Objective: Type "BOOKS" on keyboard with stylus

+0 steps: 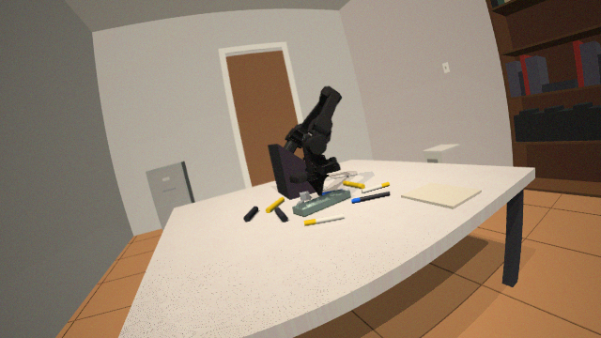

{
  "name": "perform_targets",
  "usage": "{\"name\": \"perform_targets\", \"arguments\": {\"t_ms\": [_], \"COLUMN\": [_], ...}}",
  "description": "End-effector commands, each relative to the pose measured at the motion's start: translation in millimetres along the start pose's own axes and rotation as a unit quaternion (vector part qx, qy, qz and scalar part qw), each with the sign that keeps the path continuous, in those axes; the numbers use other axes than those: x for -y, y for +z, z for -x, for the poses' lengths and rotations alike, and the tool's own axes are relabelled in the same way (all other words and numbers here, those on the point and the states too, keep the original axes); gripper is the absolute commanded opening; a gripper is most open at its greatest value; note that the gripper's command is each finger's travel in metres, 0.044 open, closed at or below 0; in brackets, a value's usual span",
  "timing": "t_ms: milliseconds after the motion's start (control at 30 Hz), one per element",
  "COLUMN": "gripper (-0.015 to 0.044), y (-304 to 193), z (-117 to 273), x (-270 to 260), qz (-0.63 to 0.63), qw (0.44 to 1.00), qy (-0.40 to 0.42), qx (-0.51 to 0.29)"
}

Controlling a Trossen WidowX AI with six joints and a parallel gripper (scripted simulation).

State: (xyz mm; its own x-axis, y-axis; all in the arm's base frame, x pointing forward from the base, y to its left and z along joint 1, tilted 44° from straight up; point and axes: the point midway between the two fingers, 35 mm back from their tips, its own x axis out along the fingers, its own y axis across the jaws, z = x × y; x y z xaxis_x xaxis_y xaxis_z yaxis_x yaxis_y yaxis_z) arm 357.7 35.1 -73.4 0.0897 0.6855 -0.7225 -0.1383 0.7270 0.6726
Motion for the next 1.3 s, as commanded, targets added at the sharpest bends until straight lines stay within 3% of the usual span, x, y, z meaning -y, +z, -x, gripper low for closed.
{"name": "perform_targets", "arguments": {"t_ms": [0,300,533,1100,1267], "gripper": [0.0000,0.0000,0.0000,0.0000,0.0000], "y": [6.5,6.8,8.4,7.4,-21.0], "z": [2.3,2.4,3.4,3.4,2.4], "x": [0.3,2.5,70.5,69.6,46.4], "qz": [0.012,0.012,0.012,0.012,0.011], "qw": [1.000,1.000,1.000,1.000,1.000], "qy": [-0.001,-0.001,-0.003,-0.003,-0.002], "qx": [0.006,0.006,0.006,0.006,0.005]}}
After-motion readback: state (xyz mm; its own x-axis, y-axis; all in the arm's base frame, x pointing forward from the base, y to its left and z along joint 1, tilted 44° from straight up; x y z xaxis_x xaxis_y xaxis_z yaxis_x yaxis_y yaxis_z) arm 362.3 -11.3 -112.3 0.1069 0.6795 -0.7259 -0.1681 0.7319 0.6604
